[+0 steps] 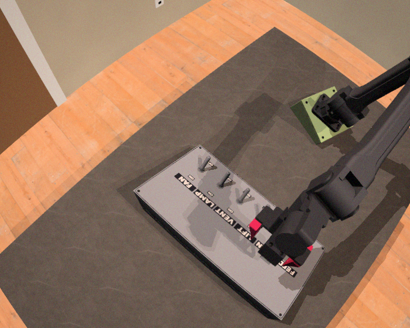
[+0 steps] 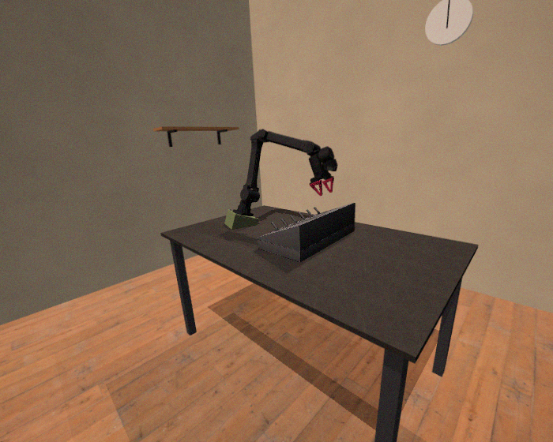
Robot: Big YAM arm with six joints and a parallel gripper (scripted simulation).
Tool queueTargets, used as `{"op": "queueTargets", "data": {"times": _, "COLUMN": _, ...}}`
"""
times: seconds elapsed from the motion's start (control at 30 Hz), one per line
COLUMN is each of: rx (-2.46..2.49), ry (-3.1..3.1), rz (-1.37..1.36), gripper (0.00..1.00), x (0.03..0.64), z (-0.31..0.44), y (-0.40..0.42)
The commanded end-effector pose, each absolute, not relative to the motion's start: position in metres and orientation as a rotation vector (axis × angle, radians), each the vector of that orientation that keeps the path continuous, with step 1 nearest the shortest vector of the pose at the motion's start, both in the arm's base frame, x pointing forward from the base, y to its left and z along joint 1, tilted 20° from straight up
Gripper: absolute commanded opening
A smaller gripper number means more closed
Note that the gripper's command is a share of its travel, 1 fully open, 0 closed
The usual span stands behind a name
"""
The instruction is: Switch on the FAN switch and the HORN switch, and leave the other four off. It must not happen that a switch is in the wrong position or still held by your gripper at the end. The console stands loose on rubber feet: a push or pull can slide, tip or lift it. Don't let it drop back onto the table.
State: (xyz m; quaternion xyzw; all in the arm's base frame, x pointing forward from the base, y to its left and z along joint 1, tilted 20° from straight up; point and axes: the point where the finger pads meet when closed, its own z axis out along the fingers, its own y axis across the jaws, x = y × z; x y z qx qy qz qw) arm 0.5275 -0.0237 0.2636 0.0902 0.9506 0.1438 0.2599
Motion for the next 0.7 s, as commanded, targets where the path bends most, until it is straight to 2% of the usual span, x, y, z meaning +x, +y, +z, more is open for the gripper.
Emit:
{"op": "queueTargets", "data": {"times": 0.0, "rx": 0.231, "ry": 2.537, "rz": 0.381, "gripper": 1.00, "x": 0.535, "z": 0.274, "y": -0.028}}
{"op": "queueTargets", "data": {"times": 0.67, "rx": 0.242, "ry": 2.544, "rz": 0.376, "gripper": 1.00, "x": 0.532, "z": 0.258, "y": -0.069}}
